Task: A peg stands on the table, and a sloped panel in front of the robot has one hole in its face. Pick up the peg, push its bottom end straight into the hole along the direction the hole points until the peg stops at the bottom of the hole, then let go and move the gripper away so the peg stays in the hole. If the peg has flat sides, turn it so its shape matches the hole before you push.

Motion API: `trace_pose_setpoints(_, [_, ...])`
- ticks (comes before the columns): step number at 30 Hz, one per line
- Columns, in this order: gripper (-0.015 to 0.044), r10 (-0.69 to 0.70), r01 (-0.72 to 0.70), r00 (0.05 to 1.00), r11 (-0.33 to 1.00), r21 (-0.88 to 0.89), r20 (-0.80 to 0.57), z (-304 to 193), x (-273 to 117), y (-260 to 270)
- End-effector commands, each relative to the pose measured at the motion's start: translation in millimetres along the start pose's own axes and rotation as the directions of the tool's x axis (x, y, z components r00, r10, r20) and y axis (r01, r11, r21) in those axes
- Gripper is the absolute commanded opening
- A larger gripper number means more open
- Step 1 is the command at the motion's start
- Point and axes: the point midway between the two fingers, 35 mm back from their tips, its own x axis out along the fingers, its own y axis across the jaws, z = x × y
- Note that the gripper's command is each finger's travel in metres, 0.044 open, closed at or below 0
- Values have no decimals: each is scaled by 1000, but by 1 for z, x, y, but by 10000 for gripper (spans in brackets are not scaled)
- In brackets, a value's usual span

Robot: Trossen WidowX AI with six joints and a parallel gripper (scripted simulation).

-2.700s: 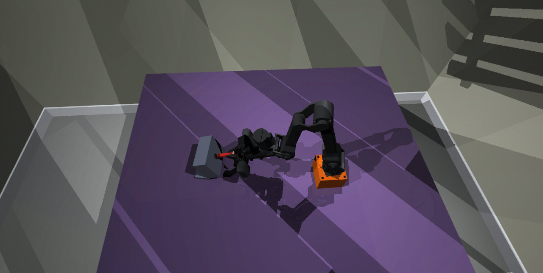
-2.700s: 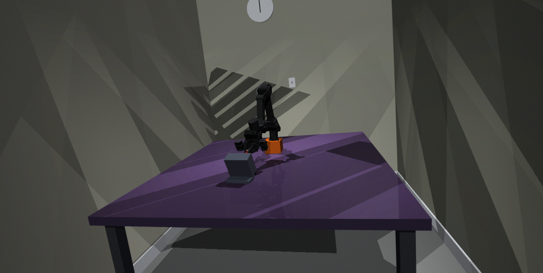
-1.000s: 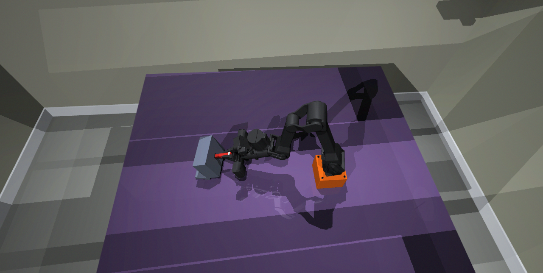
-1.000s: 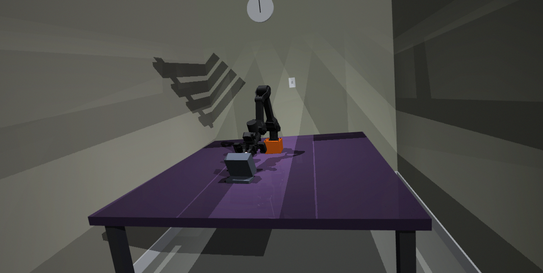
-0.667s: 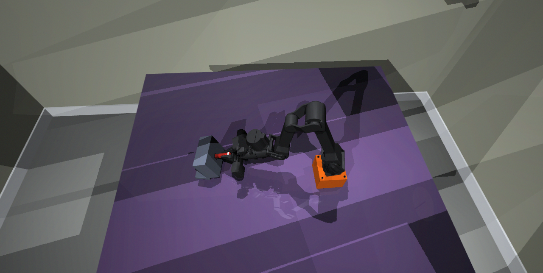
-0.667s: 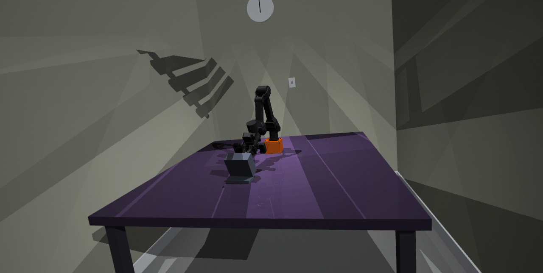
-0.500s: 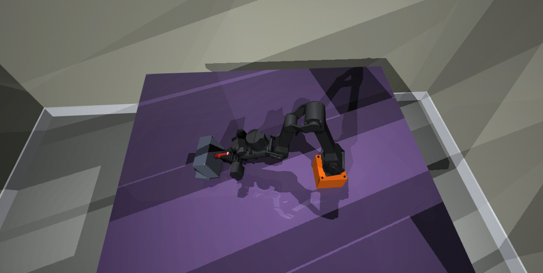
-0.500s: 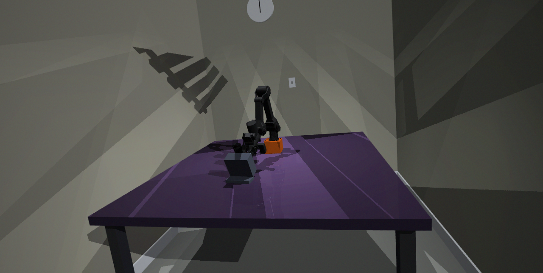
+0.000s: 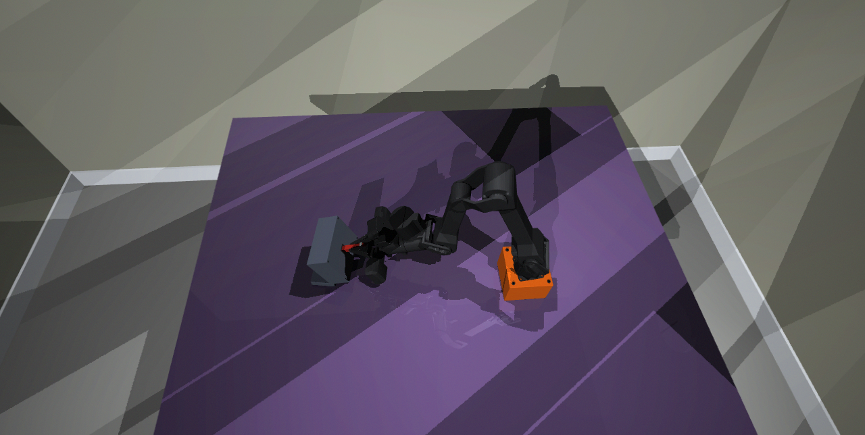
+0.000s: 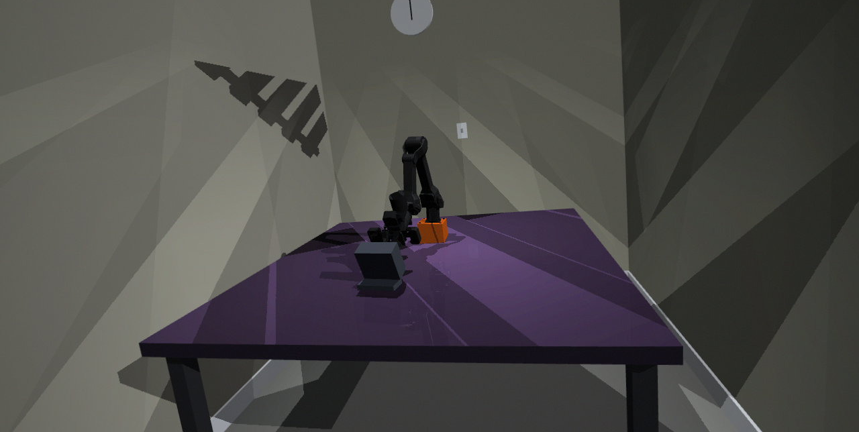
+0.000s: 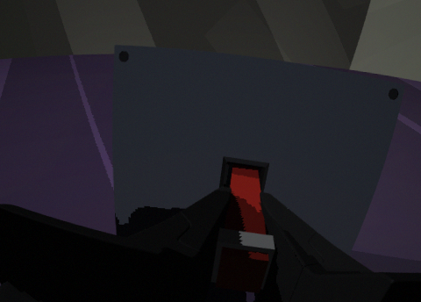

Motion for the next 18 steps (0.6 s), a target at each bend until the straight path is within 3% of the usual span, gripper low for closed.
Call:
trace_pose_setpoints(1, [0,-3,3,1000,1000,1,7,3,3,0])
trace_pose_setpoints(15, [0,0,0,1000,1000,0,1,1,2,0])
trace_pose_setpoints(18, [79,0,0,1000,1000,0,1,1,2,0])
